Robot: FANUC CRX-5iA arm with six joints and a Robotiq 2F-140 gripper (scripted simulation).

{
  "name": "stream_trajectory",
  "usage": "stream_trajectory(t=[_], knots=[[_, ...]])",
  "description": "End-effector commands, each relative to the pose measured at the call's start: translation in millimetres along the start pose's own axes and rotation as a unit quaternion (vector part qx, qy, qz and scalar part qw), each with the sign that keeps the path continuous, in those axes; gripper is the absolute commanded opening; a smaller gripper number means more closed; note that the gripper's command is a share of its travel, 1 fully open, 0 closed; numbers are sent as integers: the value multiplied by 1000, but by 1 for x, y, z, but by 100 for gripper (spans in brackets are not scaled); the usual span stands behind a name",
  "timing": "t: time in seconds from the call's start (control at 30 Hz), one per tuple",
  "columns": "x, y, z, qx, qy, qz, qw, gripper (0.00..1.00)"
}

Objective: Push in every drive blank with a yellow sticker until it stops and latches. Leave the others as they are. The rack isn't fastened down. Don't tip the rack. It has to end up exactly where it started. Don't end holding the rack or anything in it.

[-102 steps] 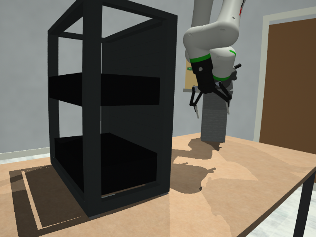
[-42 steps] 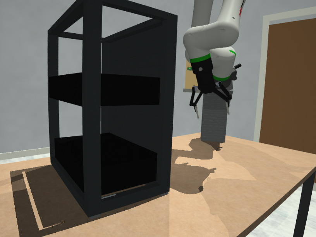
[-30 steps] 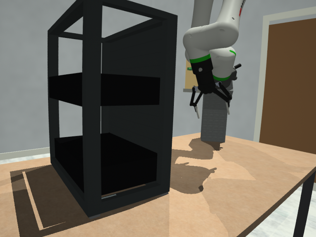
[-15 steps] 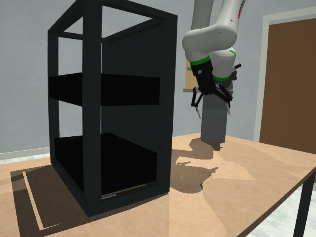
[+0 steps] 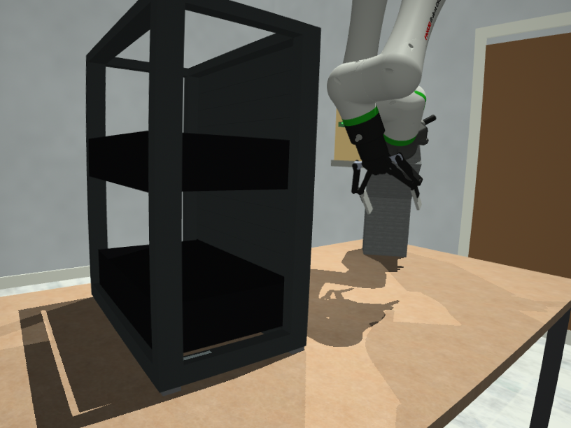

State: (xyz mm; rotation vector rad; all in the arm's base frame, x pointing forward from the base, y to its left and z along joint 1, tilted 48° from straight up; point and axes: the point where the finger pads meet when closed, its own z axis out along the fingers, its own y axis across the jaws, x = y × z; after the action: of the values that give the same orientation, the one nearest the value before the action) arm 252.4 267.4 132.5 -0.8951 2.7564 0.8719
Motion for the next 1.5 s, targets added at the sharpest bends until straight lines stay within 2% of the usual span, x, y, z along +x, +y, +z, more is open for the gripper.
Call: stream_trajectory(t=[0.0,0.53,0.77,1.03,1.1,1.3,1.47], knots=[[3,0,2,-4,4,11,1000,100],[41,11,29,-47,55,141,987,100],[61,22,41,-75,87,223,968,100],[83,41,53,-111,128,326,930,100],[83,41,53,-111,128,326,930,100],[95,59,59,-141,160,406,888,100],[101,76,62,-167,189,474,844,100]])
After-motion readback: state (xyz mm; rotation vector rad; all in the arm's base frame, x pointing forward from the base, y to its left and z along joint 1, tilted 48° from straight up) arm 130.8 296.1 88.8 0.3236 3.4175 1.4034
